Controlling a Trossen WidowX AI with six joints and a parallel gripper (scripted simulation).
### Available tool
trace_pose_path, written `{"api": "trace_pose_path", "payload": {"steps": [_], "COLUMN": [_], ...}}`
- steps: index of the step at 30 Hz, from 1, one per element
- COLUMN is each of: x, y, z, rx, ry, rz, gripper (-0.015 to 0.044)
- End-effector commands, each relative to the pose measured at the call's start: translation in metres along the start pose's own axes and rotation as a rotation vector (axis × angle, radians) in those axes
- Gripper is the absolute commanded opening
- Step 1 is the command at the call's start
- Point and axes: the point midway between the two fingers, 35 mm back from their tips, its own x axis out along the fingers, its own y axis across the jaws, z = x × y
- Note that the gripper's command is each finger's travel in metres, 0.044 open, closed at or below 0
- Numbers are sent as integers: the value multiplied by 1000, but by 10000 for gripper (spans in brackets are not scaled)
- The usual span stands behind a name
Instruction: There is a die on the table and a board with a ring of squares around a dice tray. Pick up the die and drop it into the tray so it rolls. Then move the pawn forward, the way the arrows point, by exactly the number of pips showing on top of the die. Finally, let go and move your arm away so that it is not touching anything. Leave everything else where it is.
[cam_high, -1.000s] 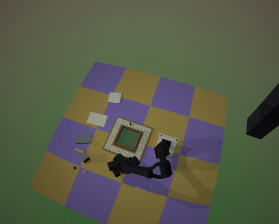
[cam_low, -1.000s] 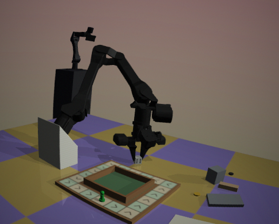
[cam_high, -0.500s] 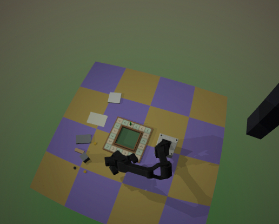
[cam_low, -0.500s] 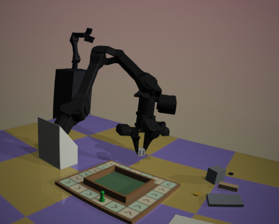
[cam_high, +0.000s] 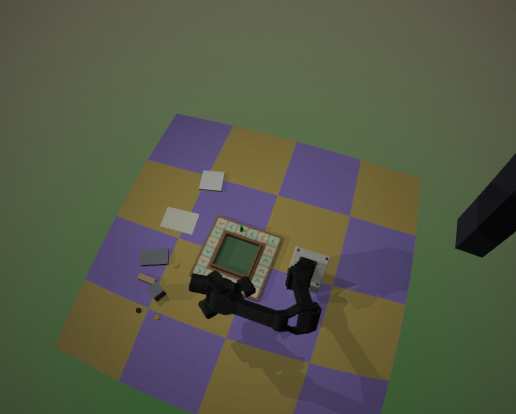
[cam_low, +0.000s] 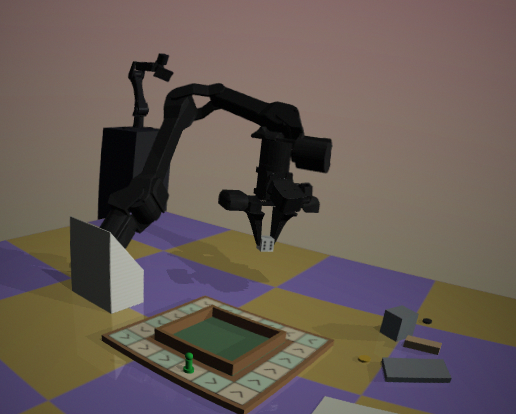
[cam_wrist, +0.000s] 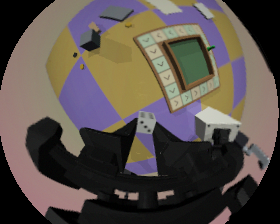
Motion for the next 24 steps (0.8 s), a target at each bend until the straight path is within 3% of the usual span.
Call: {"api": "trace_pose_path", "payload": {"steps": [1,24], "x": [-7,13], "y": [0,-53], "z": [-2,111], "rx": [-1,428], "ry": [6,-49], "rz": [3,-23], "gripper": [0,0]}}
